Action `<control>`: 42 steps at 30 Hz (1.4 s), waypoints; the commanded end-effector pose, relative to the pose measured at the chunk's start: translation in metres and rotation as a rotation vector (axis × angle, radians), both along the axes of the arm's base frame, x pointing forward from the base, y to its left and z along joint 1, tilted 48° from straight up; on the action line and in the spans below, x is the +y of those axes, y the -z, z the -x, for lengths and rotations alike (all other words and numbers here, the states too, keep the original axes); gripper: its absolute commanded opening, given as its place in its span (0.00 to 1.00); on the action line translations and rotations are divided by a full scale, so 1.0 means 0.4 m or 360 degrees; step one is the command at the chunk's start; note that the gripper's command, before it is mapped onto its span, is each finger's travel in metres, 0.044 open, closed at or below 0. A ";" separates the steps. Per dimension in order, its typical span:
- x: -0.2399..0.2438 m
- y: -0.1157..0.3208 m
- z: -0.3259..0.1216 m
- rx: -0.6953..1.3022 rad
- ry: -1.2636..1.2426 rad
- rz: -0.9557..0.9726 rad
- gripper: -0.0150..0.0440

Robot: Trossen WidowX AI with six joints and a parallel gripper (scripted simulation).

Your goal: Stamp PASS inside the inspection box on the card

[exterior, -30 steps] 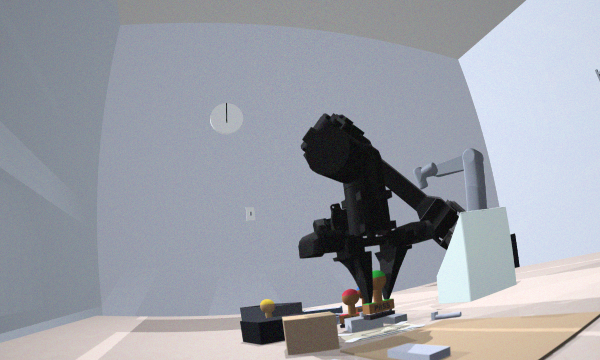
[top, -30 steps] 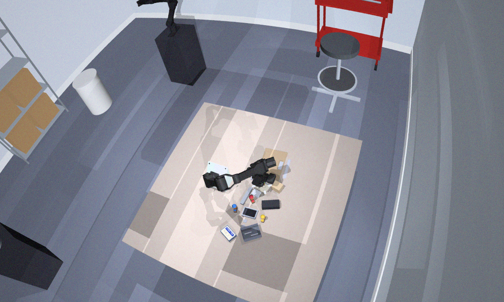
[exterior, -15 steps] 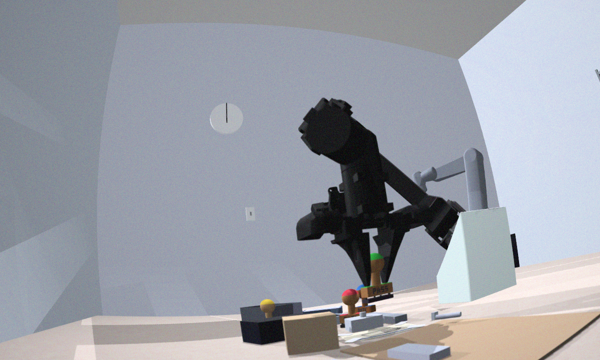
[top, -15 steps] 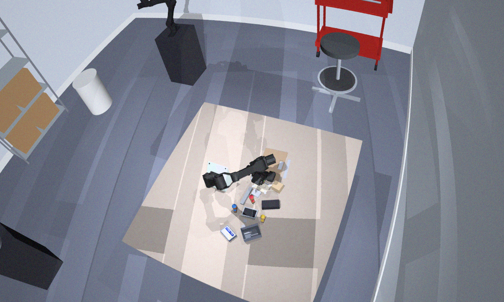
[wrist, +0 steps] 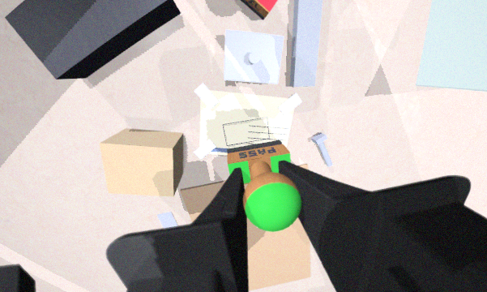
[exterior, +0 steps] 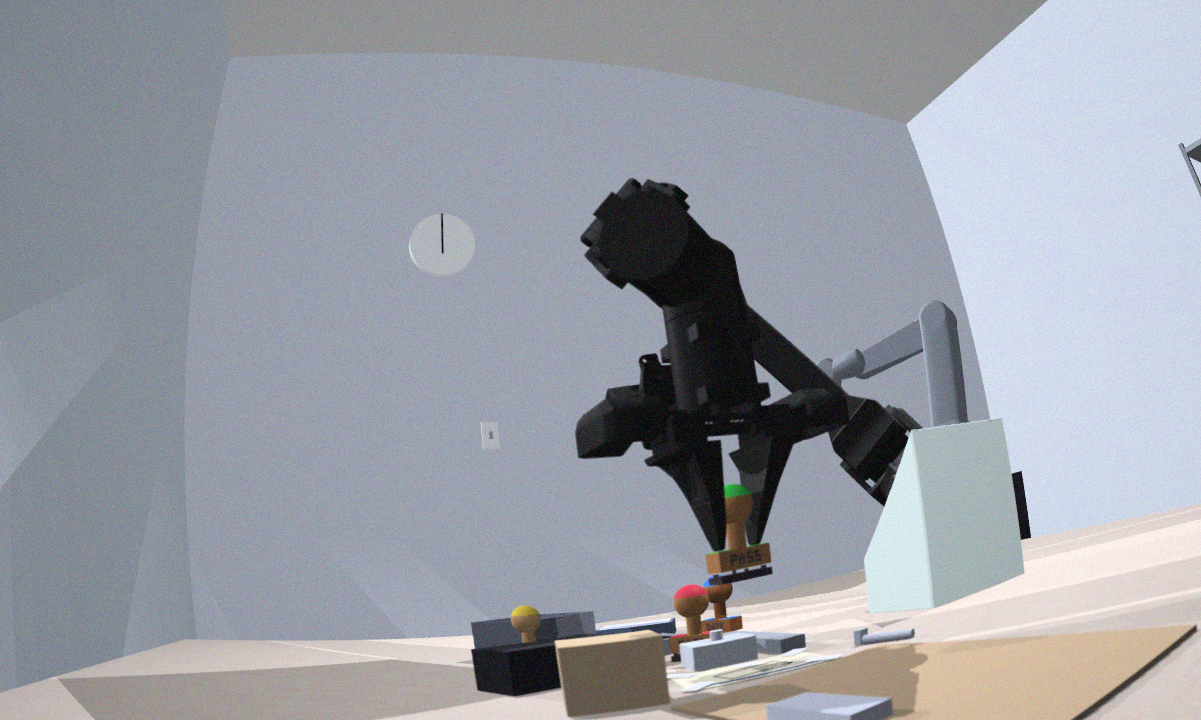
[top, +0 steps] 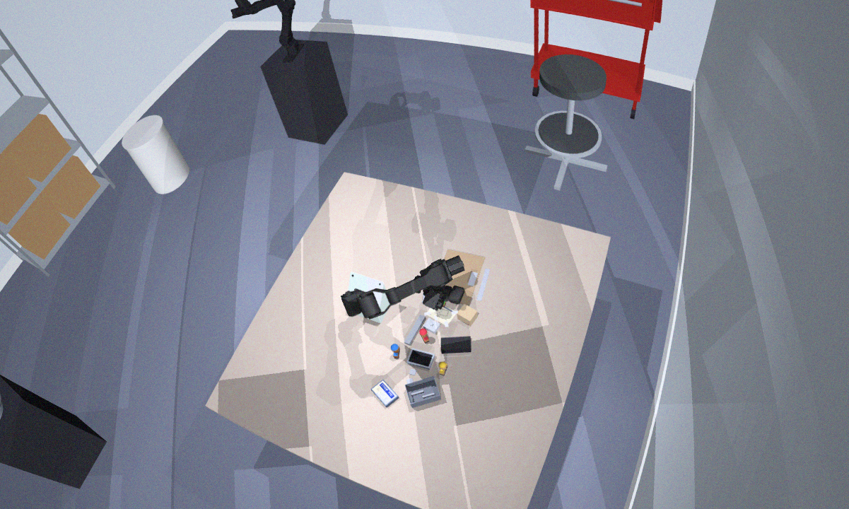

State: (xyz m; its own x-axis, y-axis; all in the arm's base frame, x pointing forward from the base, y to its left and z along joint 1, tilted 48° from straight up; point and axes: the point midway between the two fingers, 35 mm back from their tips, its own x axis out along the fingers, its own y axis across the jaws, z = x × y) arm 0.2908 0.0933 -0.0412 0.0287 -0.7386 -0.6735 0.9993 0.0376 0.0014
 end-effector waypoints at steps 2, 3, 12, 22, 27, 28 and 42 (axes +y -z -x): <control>-0.002 -0.018 -0.046 -0.0011 0.0005 -0.0012 0.25; -0.004 -0.022 -0.058 -0.0011 0.0005 -0.0012 0.25; -0.035 -0.062 -0.157 -0.0017 0.0007 -0.0012 0.25; -0.081 -0.106 -0.242 -0.0023 0.0012 -0.0003 0.25; -0.083 -0.104 -0.242 -0.0023 0.0012 -0.0003 0.25; -0.085 -0.102 -0.243 -0.0023 0.0012 -0.0003 0.25; -0.127 -0.062 -0.248 -0.0023 0.0011 -0.0004 0.25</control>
State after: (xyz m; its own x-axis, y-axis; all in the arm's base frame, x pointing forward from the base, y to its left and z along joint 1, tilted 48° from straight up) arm 0.3899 0.0471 -0.0123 0.0313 -0.7347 -0.6776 0.9995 0.0240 0.0201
